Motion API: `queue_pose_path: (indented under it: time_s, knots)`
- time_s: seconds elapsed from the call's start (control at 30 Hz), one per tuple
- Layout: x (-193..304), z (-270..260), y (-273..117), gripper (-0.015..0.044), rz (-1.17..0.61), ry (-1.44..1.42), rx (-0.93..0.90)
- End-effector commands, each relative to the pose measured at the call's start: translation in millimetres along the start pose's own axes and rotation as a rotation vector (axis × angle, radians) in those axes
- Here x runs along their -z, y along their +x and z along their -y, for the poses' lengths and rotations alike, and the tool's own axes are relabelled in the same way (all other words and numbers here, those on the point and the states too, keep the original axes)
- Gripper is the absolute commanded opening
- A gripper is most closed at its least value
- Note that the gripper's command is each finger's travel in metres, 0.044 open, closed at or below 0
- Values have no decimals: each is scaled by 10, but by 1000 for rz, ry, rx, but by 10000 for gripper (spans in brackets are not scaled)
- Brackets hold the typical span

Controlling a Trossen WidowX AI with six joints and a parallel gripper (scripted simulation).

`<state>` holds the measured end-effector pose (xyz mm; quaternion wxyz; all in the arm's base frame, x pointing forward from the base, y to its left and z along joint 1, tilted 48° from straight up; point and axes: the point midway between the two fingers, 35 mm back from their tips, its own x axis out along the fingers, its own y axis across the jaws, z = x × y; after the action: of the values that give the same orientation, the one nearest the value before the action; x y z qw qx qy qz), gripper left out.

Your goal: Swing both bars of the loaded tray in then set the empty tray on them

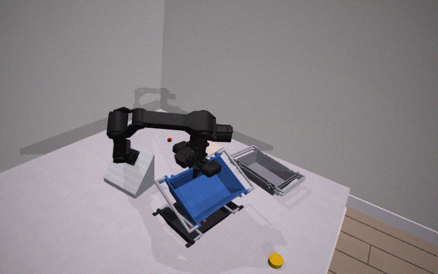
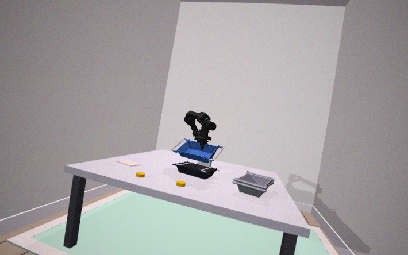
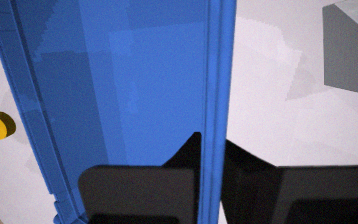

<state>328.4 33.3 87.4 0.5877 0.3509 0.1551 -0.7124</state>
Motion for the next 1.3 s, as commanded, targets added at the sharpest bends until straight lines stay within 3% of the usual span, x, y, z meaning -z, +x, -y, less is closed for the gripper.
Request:
queue_pose_path:
  time_s: [0.0, 1.27]
  knots:
    - [7, -22, -68, 0, -5, 4, -29]
    - [21, -41, 35, 0, -6, 4, -29]
